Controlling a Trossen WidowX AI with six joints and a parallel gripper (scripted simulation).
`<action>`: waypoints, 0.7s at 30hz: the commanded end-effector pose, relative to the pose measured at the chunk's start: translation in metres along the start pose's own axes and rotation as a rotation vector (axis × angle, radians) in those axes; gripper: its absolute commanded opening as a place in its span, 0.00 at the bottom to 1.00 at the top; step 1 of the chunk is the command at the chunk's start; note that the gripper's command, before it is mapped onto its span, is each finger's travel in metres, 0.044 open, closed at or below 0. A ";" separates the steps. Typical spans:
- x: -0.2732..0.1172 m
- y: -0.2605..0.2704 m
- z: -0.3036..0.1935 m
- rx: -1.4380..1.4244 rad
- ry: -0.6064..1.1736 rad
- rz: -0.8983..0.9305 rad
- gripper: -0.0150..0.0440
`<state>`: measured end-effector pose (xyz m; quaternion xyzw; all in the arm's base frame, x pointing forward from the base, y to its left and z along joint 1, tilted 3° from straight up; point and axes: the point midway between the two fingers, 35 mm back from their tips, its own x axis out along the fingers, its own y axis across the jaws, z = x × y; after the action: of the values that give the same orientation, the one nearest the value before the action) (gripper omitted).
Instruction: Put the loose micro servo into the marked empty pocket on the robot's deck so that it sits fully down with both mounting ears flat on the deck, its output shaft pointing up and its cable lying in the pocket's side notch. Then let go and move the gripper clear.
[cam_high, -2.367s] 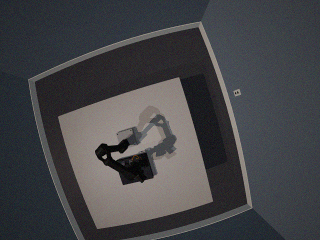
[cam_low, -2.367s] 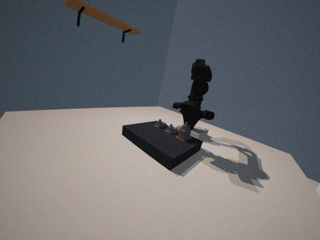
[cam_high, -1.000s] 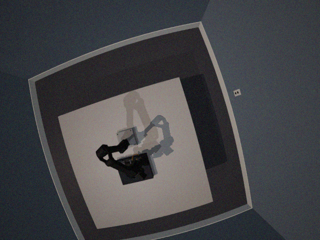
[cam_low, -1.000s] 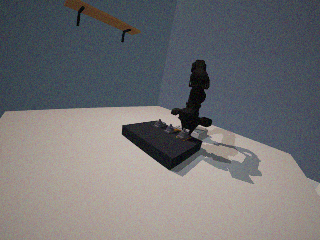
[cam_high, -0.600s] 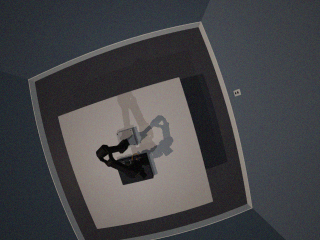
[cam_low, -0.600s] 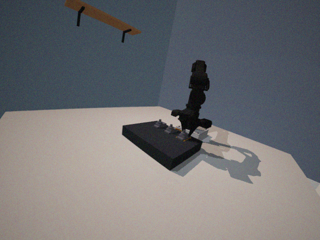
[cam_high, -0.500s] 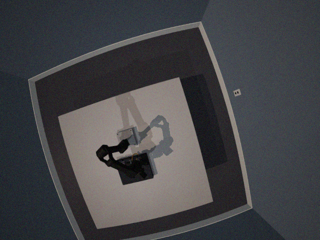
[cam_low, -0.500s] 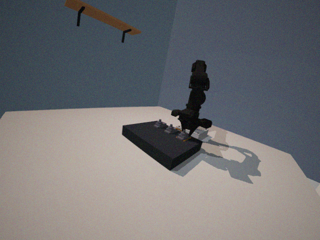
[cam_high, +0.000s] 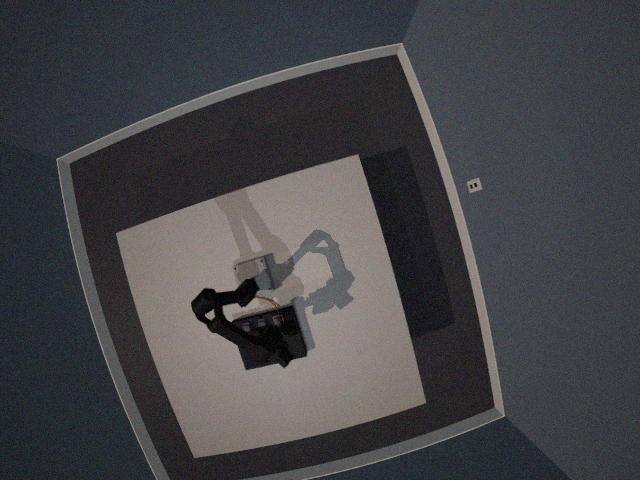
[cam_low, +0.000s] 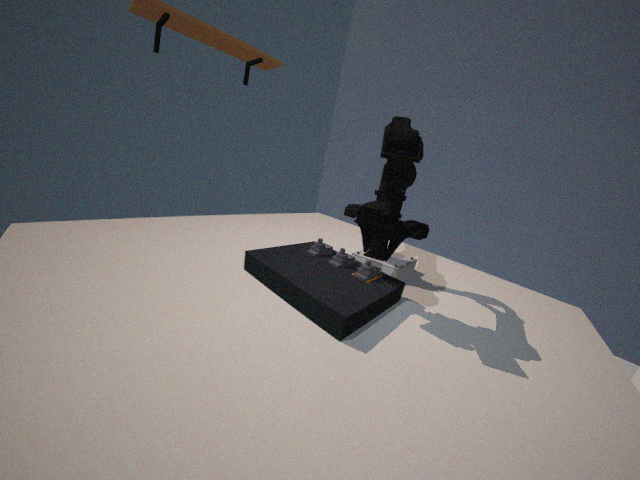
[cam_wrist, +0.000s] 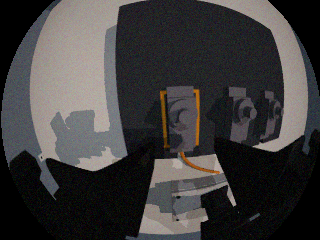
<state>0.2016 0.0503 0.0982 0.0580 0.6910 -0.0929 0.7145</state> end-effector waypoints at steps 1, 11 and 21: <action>-0.013 0.002 0.021 -0.003 0.000 -0.001 0.84; -0.060 -0.002 0.101 0.002 -0.007 -0.003 1.00; -0.105 -0.003 0.092 0.008 -0.022 0.006 1.00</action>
<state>0.2930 0.0321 0.1856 0.0589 0.6879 -0.0941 0.7173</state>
